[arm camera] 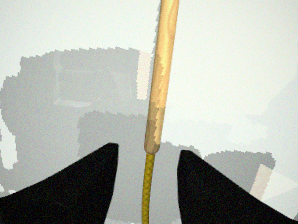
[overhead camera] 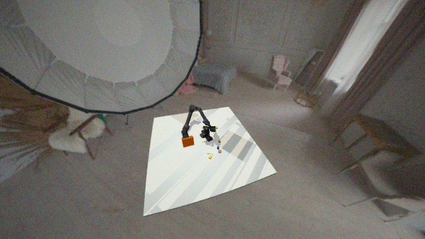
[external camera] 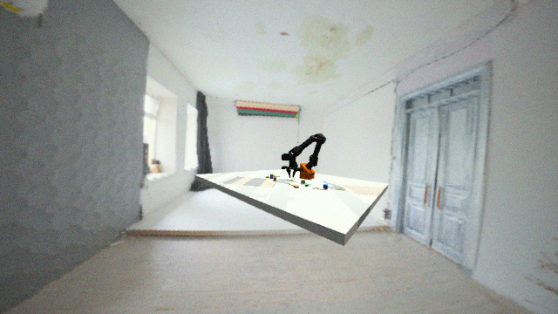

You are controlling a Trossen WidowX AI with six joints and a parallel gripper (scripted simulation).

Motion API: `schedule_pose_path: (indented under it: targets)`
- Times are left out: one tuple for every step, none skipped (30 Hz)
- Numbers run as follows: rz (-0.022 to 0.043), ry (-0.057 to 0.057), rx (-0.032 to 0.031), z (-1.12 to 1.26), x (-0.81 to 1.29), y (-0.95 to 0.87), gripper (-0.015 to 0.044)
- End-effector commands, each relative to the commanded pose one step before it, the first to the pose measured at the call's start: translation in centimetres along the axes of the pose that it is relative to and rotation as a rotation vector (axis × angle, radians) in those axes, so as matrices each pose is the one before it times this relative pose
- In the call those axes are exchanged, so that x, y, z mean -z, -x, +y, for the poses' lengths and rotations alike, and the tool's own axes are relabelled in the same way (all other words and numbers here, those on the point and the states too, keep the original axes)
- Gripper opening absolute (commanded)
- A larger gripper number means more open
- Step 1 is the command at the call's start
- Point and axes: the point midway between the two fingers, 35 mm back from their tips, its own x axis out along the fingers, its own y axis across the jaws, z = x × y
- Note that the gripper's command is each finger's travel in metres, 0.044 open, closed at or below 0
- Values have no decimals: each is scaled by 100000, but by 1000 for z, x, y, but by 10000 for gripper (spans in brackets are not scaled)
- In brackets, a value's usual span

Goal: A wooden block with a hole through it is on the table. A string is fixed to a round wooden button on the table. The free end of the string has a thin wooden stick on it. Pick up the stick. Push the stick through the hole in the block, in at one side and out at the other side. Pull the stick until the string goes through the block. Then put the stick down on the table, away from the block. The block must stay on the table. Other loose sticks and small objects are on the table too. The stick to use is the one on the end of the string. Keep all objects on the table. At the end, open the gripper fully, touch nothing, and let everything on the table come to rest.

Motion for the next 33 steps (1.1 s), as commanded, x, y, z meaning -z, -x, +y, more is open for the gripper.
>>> schedule_pose_path:
  targets:
    - [248, -521, 367, -64, -29, -555, 123]
    - [1, 1, 21, -10, -9, -163, 123]
    - [1, 1, 23, -11, -10, -162, 123]
    - [1, 2, 24, -11, -11, -162, 123]
    - [1, 2, 25, -12, -12, -161, 123]
    - [1, 2, 27, -13, -13, -161, 123]
    - [0, 2, 28, -14, -14, -161, 123]
    - [0, 2, 30, -14, -15, -160, 123]
    - [0, 2, 31, -15, -16, -159, 123]
    - [0, 2, 26, -12, -13, -127, 123]
    - [0, 1, 16, -8, -8, -77, 123]
    - [0, 0, 5, -3, -3, -26, 123]
    - [-345, 527, -304, 40, 11, 195, 96]
    - [0, 0, 0, 0, 0, 0, 70]
    - [0, 0, 0, 0, 0, 0, 44]
    - [0, 0, 0, 0, 0, 0, 18]
    - [0, 0, 0, 0, 0, 0, 0]
    - [0, 0, 0, 0, 0, 0, 0]
    - [0, 0, 0, 0, 0, 0, 0]
    - [0, 0, 0, 0, 0, 0, 0]
    - [0, 0, 0, 0, 0, 0, 0]
    - [0, 0, 0, 0, 0, 0, 0]
    - [0, 0, 0, 0, 0, 0, 0]
    - [0, 0, 0, 0, 0, 0, 0]
    - [0, -1, -4, 2, 2, 20, 0]
    - [0, -2, -12, 6, 6, 61, 0]
    - [0, -4, -20, 10, 10, 101, 0]
    - [0, -4, -23, 12, 12, 123, 0]
    - [0, -4, -23, 12, 11, 123, 0]
    - [0, -4, -22, 11, 11, 124, 0]
    - [0, -4, -21, 11, 10, 124, 0]
    - [0, -4, -20, 10, 10, 124, 0]
    - [0, -4, -19, 10, 9, 124, 0]
